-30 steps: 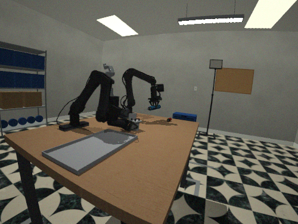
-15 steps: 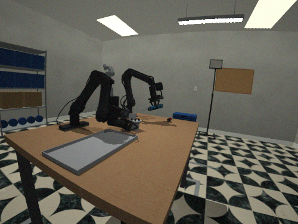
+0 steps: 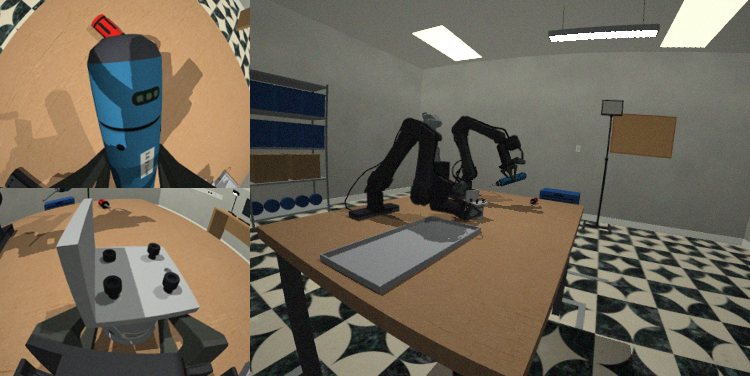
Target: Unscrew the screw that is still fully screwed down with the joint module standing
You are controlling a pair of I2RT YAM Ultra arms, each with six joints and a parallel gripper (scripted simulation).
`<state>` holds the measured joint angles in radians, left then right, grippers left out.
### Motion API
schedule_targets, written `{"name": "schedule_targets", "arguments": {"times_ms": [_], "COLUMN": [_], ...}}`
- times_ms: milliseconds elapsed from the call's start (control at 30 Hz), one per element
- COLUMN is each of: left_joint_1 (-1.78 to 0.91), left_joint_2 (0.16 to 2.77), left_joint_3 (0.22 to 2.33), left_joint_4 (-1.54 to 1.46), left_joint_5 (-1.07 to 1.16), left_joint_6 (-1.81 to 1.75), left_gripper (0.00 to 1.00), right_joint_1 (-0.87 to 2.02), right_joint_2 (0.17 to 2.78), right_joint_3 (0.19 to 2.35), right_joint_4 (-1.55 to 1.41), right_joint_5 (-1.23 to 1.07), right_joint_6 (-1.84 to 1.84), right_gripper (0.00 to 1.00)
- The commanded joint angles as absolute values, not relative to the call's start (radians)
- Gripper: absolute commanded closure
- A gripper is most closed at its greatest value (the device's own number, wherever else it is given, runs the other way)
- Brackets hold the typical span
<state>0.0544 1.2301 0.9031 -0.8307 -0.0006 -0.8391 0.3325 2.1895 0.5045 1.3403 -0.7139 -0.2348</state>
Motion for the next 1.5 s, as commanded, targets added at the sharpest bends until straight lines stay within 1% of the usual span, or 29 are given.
{"name": "schedule_targets", "arguments": {"times_ms": [0, 67, 167, 233, 400, 433, 567, 700, 967, 1133, 1200, 1333, 1467], "left_joint_1": [0.055, 0.022, -0.011, -0.034, -0.088, -0.088, -0.077, -0.131, -0.220, -0.209, -0.240, -0.285, -0.330], "left_joint_2": [1.199, 1.192, 1.171, 1.152, 1.130, 1.123, 1.125, 1.104, 1.054, 1.055, 1.046, 1.007, 0.990], "left_joint_3": [0.934, 0.883, 0.868, 0.882, 0.842, 0.874, 0.874, 0.813, 0.787, 0.813, 0.763, 0.769, 0.730], "left_joint_4": [-0.776, -0.750, -0.717, -0.697, -0.636, -0.637, -0.633, -0.584, -0.495, -0.491, -0.463, -0.423, -0.377], "left_joint_5": [-0.006, -0.006, -0.002, -0.004, -0.003, -0.004, -0.007, -0.003, -0.003, -0.008, -0.008, -0.006, -0.006], "left_joint_6": [-0.812, -0.794, -0.767, -0.749, -0.698, -0.697, -0.696, -0.660, -0.582, -0.579, -0.561, -0.525, -0.486], "left_gripper": [0.58, 0.58, 0.58, 0.58, 0.58, 0.58, 0.58, 0.58, 0.58, 0.58, 0.58, 0.58, 0.58], "right_joint_1": [0.344, 0.344, 0.344, 0.344, 0.344, 0.344, 0.344, 0.344, 0.344, 0.344, 0.344, 0.344, 0.344], "right_joint_2": [2.211, 2.211, 2.211, 2.211, 2.211, 2.211, 2.211, 2.211, 2.211, 2.211, 2.211, 2.211, 2.211], "right_joint_3": [0.533, 0.533, 0.533, 0.533, 0.533, 0.533, 0.533, 0.533, 0.533, 0.533, 0.533, 0.533, 0.533], "right_joint_4": [1.324, 1.324, 1.324, 1.324, 1.324, 1.324, 1.324, 1.324, 1.324, 1.324, 1.324, 1.324, 1.324], "right_joint_5": [-0.716, -0.716, -0.716, -0.716, -0.716, -0.716, -0.716, -0.716, -0.716, -0.716, -0.716, -0.716, -0.716], "right_joint_6": [-0.237, -0.237, -0.237, -0.237, -0.237, -0.237, -0.237, -0.237, -0.237, -0.237, -0.237, -0.237, -0.237], "right_gripper": [0.41, 0.41, 0.41, 0.41, 0.41, 0.41, 0.41, 0.41, 0.41, 0.41, 0.41, 0.41, 0.41]}}
